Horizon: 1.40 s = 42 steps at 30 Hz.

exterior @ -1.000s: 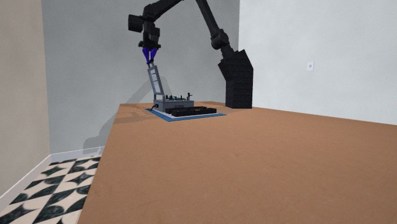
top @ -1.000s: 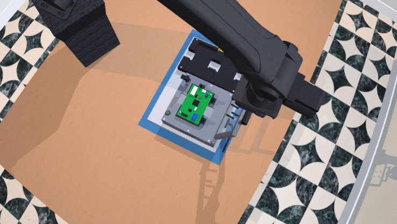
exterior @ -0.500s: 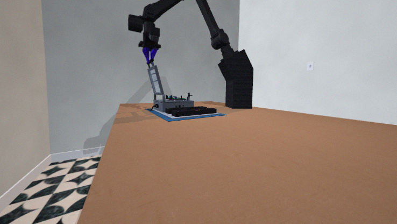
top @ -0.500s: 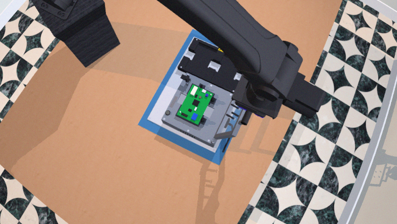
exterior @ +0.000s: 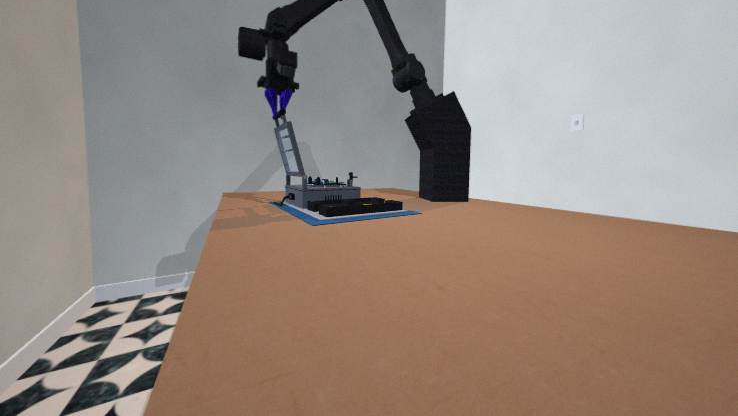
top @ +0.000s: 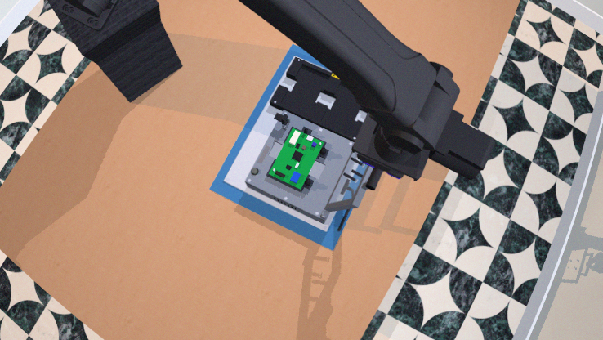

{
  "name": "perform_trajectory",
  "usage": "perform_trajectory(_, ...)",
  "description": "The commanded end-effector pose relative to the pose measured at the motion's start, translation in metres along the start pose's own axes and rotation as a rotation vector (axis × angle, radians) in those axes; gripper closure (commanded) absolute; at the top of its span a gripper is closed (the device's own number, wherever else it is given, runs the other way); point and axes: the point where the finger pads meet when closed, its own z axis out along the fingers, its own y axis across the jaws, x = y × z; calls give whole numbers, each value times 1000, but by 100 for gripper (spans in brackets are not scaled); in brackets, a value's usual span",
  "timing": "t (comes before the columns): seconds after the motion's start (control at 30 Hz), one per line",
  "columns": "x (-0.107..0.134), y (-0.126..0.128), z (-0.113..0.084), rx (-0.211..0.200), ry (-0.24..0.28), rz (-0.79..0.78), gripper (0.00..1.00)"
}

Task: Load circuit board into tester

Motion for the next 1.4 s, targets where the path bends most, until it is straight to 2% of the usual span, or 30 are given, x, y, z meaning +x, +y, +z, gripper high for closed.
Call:
perform_trajectory(0.0,12,-15,-15,50,6,20,100)
perform_trajectory(0.8,12,-9,-16,48,6,19,100)
perform_trajectory(1.37,12,0,-17,32,5,16,100)
